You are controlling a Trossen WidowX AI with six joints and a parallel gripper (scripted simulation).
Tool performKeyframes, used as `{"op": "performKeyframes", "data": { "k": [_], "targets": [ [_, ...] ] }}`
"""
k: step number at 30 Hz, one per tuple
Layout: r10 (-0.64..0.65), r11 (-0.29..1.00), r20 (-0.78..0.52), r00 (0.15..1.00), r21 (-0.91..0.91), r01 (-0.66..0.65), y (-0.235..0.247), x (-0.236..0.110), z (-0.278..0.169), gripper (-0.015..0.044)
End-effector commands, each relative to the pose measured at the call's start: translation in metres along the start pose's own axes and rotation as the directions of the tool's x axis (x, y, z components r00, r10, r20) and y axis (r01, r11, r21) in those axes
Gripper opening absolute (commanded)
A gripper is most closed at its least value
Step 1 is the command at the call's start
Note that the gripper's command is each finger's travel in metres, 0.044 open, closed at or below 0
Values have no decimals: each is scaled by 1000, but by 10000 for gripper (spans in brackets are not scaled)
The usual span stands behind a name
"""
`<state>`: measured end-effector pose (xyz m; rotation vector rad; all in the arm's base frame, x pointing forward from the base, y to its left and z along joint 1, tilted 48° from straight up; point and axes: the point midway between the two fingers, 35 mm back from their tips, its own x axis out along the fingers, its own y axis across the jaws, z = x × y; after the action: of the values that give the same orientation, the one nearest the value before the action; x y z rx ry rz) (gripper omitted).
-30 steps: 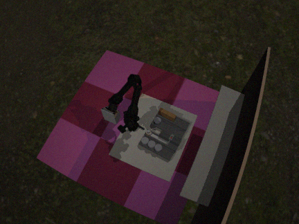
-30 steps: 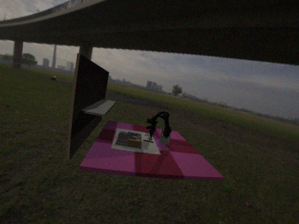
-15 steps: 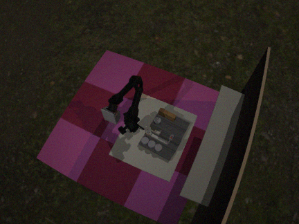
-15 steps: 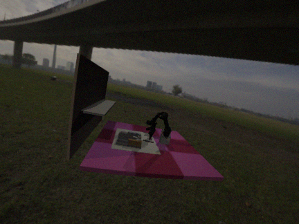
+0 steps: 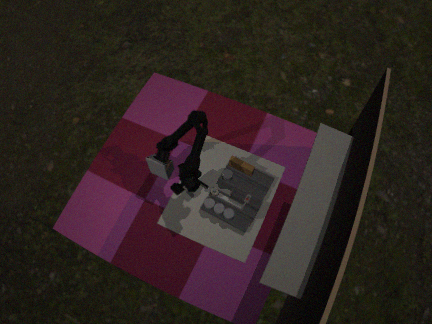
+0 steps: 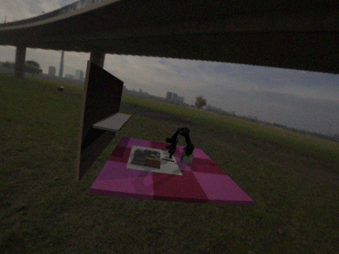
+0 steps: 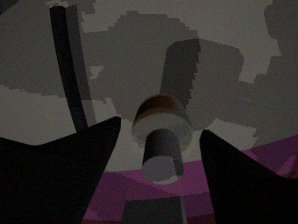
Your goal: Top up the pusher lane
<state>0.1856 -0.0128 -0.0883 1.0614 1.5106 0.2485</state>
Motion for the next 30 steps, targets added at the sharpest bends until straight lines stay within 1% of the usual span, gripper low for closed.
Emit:
{"op": "performKeyframes", "data": {
  "k": [1, 8, 11, 14, 27, 30],
  "targets": [
    [4, 1000, -6, 1000, 11, -4, -1, 2, -2, 204],
    [4, 1000, -6, 1000, 11, -4, -1, 2, -2, 157],
    [3, 1000, -5, 1000, 11, -3, -1, -2, 0, 78],
    [-1, 1000, -2, 1000, 12, 2, -2, -17, 6, 0],
    [-2, 1000, -3, 1000, 11, 2, -3, -99, 11, 0],
    [-1, 1000, -4, 1000, 11, 1, -3, -104, 11, 0]
  ]
}}
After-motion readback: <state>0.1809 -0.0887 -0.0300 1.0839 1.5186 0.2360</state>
